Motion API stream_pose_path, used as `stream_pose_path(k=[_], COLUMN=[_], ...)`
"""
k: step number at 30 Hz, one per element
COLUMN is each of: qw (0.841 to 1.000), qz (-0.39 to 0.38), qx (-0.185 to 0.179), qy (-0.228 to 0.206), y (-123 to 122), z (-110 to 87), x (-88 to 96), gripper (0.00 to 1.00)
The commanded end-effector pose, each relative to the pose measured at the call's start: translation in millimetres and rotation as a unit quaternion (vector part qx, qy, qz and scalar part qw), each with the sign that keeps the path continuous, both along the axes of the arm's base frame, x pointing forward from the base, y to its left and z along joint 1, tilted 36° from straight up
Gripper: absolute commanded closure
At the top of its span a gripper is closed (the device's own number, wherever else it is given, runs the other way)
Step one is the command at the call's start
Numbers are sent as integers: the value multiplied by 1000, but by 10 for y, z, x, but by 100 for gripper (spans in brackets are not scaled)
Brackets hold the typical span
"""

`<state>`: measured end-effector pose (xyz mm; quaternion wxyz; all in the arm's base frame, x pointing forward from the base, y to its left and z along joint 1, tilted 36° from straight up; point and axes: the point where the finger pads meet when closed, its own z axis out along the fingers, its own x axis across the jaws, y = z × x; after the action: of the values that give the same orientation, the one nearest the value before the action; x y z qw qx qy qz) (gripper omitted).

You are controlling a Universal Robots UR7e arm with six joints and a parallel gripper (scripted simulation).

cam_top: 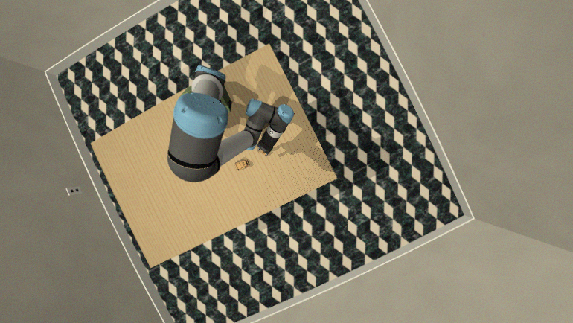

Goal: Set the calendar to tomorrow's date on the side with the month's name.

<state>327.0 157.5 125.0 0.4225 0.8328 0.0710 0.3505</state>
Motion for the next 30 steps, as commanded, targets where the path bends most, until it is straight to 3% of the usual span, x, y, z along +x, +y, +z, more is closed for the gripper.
stream_pose_path(k=[1, 30], qw=[1000, 1000], qz=[-1, -1], qx=[0, 0], qy=[-1, -1], y=[1, 0], z=[4, -85], x=[0, 63], gripper=[10, 10])
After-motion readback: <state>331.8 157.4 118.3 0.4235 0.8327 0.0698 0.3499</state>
